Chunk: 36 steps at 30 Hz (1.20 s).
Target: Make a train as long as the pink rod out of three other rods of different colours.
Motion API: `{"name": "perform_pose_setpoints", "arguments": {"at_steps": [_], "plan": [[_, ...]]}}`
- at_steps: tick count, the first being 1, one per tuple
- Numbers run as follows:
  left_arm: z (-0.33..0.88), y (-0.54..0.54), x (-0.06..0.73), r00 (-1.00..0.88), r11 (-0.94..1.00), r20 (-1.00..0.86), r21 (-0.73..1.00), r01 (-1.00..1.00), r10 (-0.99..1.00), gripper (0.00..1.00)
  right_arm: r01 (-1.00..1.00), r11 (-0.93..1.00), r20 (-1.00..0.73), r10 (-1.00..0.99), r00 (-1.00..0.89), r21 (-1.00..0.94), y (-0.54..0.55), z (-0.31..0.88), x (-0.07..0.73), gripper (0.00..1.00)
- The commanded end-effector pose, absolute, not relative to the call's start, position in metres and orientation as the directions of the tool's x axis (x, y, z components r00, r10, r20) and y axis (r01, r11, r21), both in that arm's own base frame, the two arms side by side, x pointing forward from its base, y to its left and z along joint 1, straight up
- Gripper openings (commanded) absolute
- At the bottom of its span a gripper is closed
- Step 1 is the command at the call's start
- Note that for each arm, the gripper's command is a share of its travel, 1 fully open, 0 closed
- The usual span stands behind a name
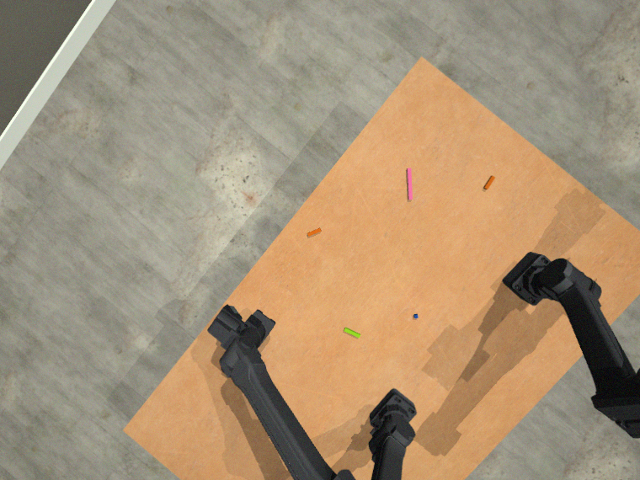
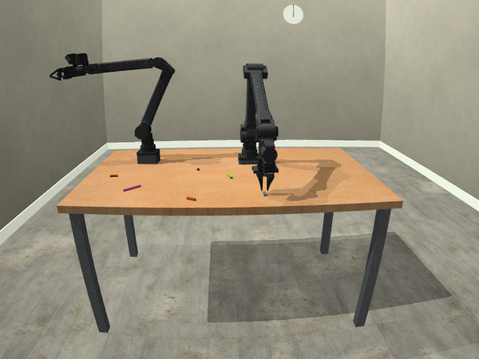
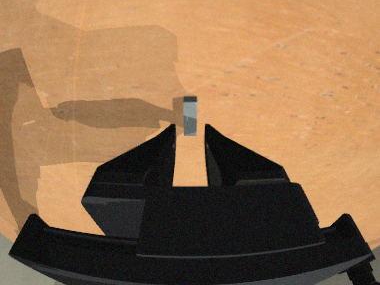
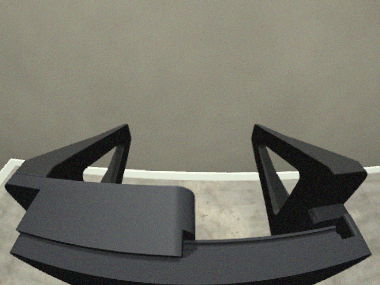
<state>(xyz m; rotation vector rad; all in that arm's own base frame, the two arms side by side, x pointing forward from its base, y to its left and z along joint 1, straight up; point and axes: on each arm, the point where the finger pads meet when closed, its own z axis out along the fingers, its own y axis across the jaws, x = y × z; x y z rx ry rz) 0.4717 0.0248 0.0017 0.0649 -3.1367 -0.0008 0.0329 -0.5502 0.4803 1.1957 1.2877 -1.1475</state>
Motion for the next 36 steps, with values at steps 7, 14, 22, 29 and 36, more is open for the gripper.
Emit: {"name": "perform_pose_setpoints", "arguments": {"at_steps": [7,14,22,29,36], "plan": [[0.023,0.022,0.499,-0.998,1.000,-0.062,0.001,-0.024,-0.024,0.23,0.999,0.046,-1.000,0.000,0.000,0.000,-0.544,0.501,0.024,1.00],[0.021,0.022,0.499,-0.998,1.000,-0.055,0.000,-0.024,-0.024,0.23,0.999,0.046,-1.000,0.000,0.000,0.000,-0.544,0.501,0.024,1.00],[0.012,0.021,0.492,-0.999,1.000,-0.030,0.000,-0.024,-0.024,0.23,0.999,0.046,-1.000,0.000,0.000,0.000,-0.544,0.501,0.024,1.00],[0.012,0.021,0.493,-0.999,1.000,-0.030,0.000,-0.024,-0.024,0.23,0.999,0.046,-1.000,0.000,0.000,0.000,-0.544,0.501,0.024,1.00],[0.012,0.021,0.493,-0.999,1.000,-0.030,0.000,-0.024,-0.024,0.23,0.999,0.046,-1.000,0.000,0.000,0.000,-0.544,0.501,0.024,1.00]]}}
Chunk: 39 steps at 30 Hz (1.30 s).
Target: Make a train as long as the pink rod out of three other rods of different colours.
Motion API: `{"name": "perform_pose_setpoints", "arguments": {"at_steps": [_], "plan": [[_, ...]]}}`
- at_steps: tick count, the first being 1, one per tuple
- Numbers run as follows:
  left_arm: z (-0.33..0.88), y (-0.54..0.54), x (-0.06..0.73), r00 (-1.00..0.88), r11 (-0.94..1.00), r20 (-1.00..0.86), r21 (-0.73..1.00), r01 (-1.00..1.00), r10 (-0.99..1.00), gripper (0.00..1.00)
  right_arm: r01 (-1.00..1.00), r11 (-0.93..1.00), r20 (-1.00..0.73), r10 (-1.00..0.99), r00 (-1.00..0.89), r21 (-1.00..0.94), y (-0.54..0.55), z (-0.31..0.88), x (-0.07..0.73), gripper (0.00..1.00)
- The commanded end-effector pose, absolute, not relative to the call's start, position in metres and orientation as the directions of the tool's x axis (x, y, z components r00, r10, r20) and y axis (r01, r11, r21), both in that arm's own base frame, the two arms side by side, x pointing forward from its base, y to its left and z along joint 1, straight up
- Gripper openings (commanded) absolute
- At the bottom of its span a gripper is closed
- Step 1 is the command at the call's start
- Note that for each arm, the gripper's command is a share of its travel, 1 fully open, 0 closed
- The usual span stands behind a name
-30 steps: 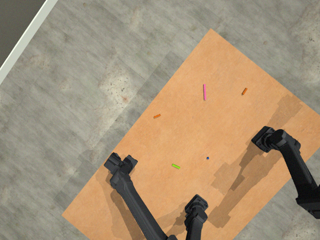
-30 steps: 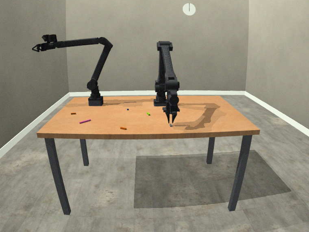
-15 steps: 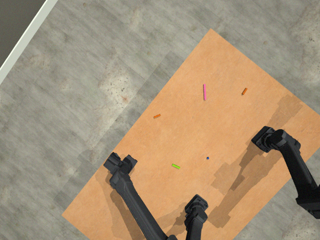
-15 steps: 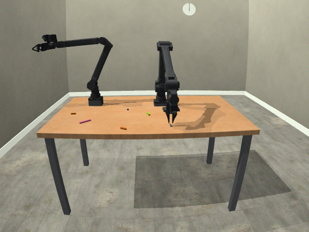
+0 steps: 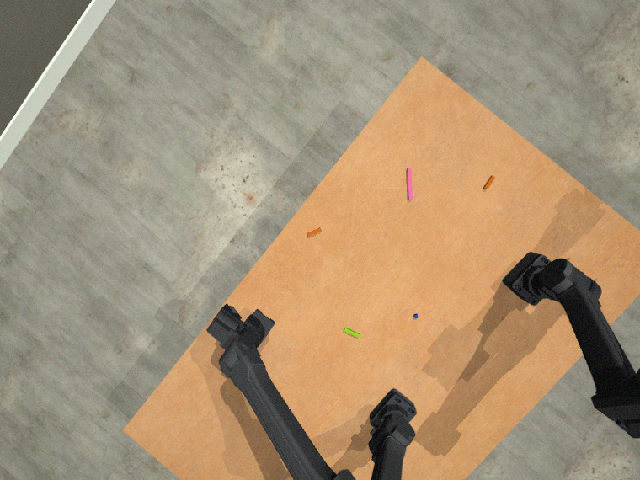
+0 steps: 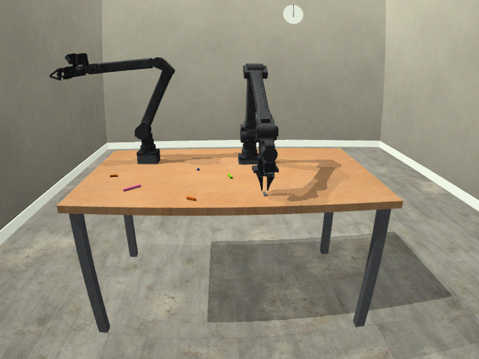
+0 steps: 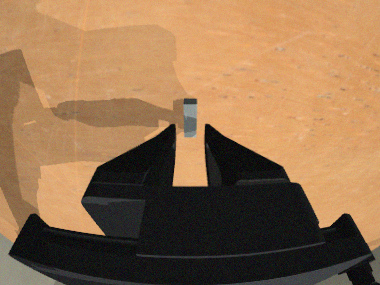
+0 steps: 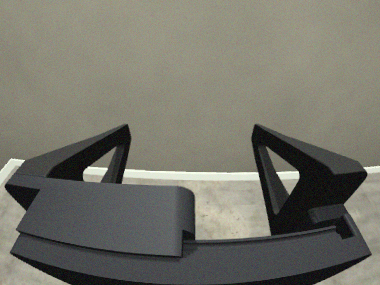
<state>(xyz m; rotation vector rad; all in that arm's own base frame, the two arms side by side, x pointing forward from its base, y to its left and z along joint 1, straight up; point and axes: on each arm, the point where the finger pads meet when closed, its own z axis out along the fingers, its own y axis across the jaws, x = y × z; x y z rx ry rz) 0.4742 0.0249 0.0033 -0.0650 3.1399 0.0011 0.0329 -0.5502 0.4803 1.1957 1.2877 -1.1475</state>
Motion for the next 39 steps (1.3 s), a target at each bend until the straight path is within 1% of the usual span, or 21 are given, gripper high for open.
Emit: {"name": "perform_pose_setpoints", "arguments": {"at_steps": [1,33,39], "plan": [[0.012,0.021,0.493,-0.999,1.000,-0.030,0.000,-0.024,-0.024,0.23,0.999,0.046,-1.000,0.000,0.000,0.000,-0.544,0.501,0.024,1.00],[0.007,0.021,0.491,-0.999,1.000,-0.026,0.000,-0.024,-0.024,0.23,0.999,0.046,-1.000,0.000,0.000,0.000,-0.544,0.501,0.024,1.00],[-0.008,0.021,0.478,-1.000,1.000,-0.003,-0.001,-0.024,-0.024,0.23,0.999,0.046,-1.000,0.000,0.000,0.000,-0.544,0.501,0.024,1.00]]}}
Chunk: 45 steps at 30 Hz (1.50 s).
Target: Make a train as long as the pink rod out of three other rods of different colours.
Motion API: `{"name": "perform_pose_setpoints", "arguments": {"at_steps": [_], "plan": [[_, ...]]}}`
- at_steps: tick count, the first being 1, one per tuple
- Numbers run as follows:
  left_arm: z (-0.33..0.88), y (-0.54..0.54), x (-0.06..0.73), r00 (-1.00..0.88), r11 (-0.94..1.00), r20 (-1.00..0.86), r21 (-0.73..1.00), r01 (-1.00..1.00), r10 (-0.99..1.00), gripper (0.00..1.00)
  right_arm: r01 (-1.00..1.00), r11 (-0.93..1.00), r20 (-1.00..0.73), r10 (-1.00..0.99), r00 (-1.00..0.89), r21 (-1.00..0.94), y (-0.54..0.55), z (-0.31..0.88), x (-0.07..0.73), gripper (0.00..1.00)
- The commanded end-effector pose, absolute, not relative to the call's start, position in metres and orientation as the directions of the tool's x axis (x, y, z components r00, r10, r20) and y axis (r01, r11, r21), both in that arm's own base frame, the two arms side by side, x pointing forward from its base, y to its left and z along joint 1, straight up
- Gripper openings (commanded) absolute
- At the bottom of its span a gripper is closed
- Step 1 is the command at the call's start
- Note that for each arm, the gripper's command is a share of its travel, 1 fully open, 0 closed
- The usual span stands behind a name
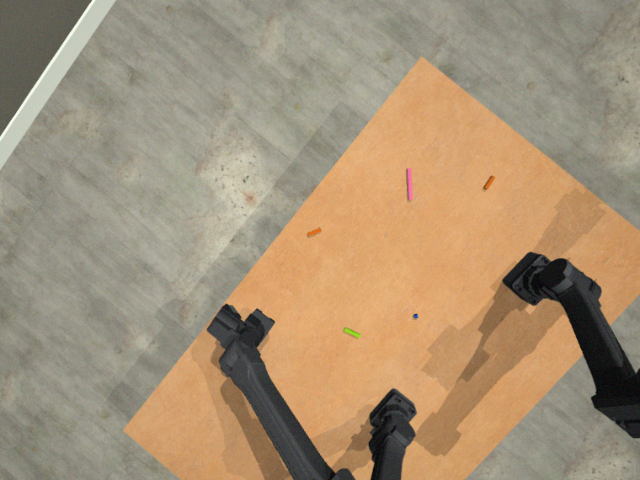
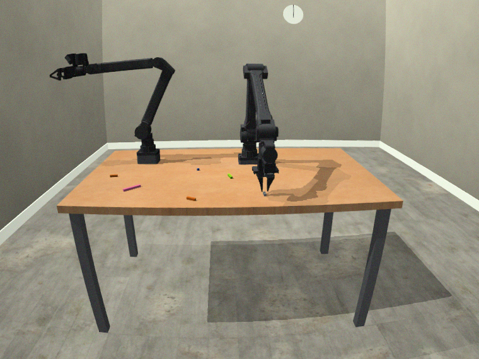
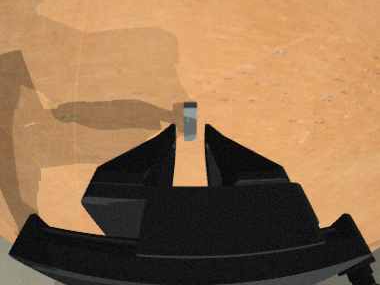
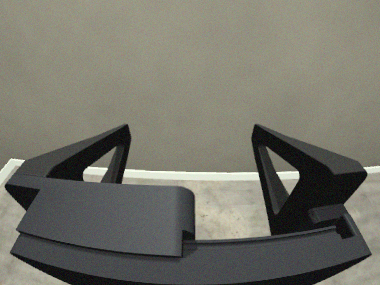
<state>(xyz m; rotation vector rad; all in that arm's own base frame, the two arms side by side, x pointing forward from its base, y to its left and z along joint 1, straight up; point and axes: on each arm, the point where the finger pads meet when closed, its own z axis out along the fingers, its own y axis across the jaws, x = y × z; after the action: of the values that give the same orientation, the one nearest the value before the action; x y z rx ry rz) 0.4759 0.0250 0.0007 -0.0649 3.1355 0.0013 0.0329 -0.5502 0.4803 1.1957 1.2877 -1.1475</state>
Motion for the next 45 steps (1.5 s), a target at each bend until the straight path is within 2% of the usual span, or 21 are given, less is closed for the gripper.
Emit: {"name": "perform_pose_setpoints", "arguments": {"at_steps": [1,45], "plan": [[-0.010,0.020,0.476,-1.000,1.000,0.001,-0.001,-0.024,-0.024,0.23,0.999,0.046,-1.000,0.000,0.000,0.000,-0.544,0.501,0.024,1.00],[-0.018,0.021,0.480,-1.000,1.000,-0.006,-0.001,-0.024,-0.024,0.23,0.999,0.046,-1.000,0.000,0.000,0.000,-0.544,0.501,0.024,1.00]]}}
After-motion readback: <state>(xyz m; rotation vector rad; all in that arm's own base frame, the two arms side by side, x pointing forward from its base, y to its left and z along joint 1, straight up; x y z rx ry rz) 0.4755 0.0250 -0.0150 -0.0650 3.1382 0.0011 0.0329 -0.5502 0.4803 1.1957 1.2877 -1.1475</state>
